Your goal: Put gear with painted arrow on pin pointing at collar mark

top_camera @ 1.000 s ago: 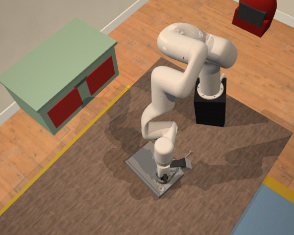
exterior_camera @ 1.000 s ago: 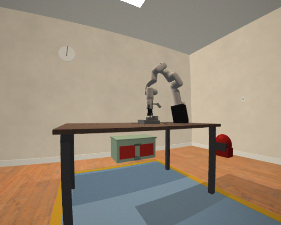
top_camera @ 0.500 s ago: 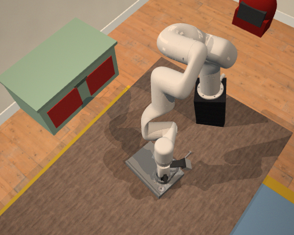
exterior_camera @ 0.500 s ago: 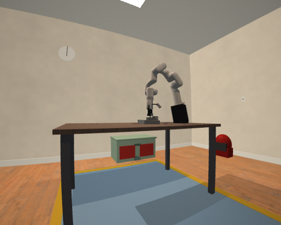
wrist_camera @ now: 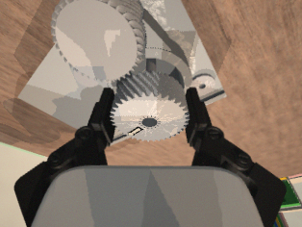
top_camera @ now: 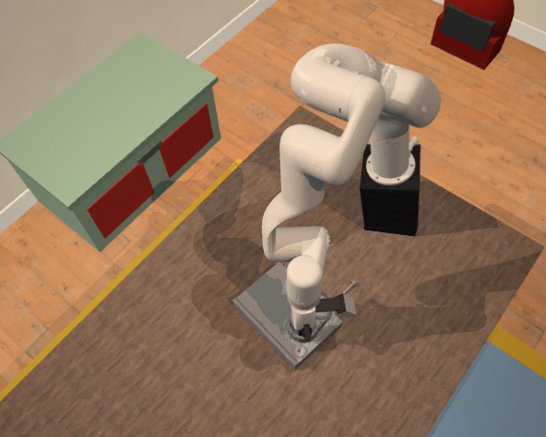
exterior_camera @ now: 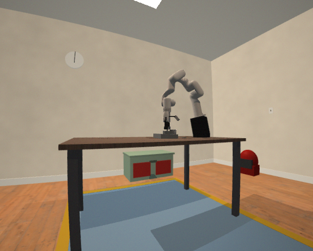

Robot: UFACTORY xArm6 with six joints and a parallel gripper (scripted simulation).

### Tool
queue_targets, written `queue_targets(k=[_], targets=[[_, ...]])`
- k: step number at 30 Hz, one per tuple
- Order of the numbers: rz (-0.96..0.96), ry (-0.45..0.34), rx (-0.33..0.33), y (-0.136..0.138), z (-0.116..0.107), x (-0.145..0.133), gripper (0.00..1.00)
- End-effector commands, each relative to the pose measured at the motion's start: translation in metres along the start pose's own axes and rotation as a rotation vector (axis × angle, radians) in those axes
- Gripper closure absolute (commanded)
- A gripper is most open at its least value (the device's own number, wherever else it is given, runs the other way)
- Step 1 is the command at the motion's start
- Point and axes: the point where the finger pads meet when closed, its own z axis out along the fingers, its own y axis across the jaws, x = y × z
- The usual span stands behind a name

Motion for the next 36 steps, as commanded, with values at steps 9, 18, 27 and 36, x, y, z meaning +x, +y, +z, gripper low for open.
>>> queue_targets(k=[9,18,27,36], targets=[[0.000,-0.002,-0.003,0.0014,-0.0012,-0.0011,1.00],[0.000,-0.002,-0.003,0.0014,-0.0012,-0.0011,0.00],[0.000,-0.002,-0.003,0.0014,-0.0012,-0.0011,0.00],[0.000,-0.002,-0.003,0.0014,-0.0012,-0.0011,0.00]])
